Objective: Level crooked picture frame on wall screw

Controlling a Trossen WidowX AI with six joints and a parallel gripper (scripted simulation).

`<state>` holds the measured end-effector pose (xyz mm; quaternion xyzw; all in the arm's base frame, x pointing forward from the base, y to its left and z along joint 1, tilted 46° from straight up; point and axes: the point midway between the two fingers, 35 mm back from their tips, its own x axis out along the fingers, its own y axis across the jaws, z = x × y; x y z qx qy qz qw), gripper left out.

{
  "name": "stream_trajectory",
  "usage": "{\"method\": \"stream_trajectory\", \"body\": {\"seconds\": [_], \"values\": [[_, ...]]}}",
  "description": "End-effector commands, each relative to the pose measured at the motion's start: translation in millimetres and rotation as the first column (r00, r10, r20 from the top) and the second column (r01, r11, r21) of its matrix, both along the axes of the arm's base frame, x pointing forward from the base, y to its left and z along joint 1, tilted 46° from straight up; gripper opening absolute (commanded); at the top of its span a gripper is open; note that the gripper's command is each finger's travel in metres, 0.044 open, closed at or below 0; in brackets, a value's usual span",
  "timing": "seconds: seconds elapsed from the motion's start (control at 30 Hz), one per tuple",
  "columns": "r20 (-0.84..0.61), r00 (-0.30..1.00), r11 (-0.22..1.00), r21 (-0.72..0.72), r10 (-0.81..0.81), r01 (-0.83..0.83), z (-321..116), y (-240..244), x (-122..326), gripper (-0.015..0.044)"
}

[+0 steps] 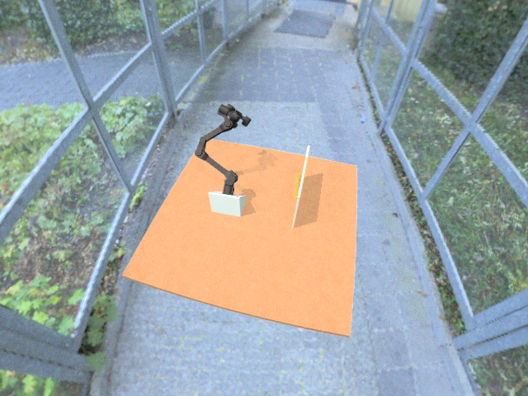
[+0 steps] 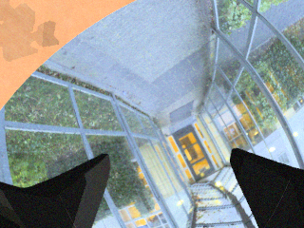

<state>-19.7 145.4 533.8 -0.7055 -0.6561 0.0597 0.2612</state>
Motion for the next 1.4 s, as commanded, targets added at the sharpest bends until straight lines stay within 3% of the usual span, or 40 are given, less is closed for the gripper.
{"method": "stream_trajectory", "body": {"seconds": [0.0, 0.1, 0.2, 0.27, 0.37, 0.43, 0.57, 0.83, 1.07, 1.37], "values": [[-0.022, 1.000, 1.000, 0.013, 0.004, -0.004, 0.3, -0.6, 0.8, 0.0374], [-0.308, 0.946, 0.980, 0.197, 0.100, -0.039, 2.6, -9.8, 14.5, 0.0295], [-0.588, 0.753, 0.903, 0.429, 0.296, -0.020, -0.7, -23.4, 36.8, 0.0260], [-0.690, 0.567, 0.824, 0.566, 0.450, 0.034, -7.3, -33.1, 54.0, 0.0260], [-0.702, 0.291, 0.682, 0.708, 0.651, 0.183, -21.6, -47.1, 90.0, 0.0260], [-0.633, 0.133, 0.581, 0.761, 0.762, 0.289, -34.4, -55.8, 110.2, 0.0260], [-0.478, -0.044, 0.451, 0.789, 0.877, 0.417, -55.0, -65.9, 129.0, 0.0260], [-0.047, -0.240, 0.198, 0.723, 0.970, 0.662, -104.9, -83.9, 161.3, 0.0260], [0.365, -0.230, -0.011, 0.553, 0.902, 0.833, -158.1, -98.8, 184.6, 0.0260], [0.785, -0.030, -0.258, 0.239, 0.619, 0.936, -237.8, -119.0, 204.4, 0.0260]]}}
